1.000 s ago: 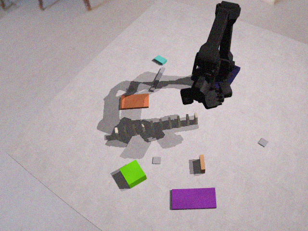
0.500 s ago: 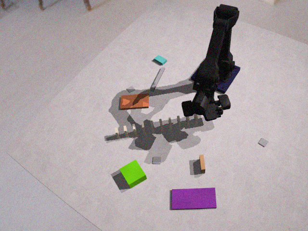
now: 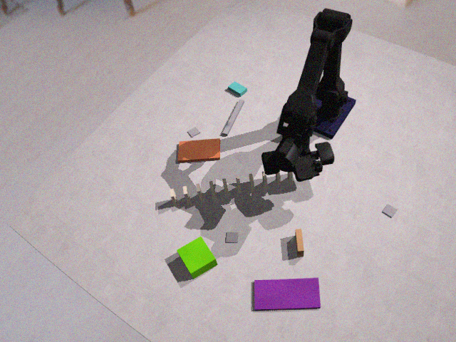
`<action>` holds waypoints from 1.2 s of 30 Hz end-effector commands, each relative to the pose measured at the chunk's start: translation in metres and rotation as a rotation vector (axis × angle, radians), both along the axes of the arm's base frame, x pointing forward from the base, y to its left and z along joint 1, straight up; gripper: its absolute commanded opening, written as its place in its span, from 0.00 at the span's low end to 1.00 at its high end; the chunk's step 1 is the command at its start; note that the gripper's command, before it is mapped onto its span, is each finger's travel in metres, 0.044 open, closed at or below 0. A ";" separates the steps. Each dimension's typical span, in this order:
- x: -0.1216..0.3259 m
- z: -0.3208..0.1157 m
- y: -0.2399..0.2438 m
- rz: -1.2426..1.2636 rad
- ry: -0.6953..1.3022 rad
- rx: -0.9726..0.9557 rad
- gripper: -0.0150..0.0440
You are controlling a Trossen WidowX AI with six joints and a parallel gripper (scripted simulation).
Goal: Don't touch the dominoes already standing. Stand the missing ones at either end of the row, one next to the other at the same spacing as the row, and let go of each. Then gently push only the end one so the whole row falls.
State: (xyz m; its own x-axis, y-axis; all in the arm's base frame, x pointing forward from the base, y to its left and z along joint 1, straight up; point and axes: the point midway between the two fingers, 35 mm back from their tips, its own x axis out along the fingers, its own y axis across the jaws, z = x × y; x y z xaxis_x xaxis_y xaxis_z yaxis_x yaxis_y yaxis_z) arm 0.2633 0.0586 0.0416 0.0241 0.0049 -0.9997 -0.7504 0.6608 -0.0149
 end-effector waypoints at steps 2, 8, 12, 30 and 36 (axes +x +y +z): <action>0.007 0.000 -0.005 0.005 0.001 0.003 0.25; 0.015 0.000 -0.011 0.005 0.000 0.003 0.25; 0.012 0.018 -0.011 0.017 -0.012 0.006 0.25; 0.028 0.060 -0.026 0.005 -0.001 0.001 0.25; 0.028 0.060 -0.026 0.005 -0.001 0.001 0.25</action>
State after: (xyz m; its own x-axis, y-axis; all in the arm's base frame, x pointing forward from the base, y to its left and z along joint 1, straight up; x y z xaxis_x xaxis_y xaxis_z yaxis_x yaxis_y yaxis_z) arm 0.2913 0.0319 0.1016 0.0270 0.0042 -0.9996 -0.7498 0.6615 -0.0175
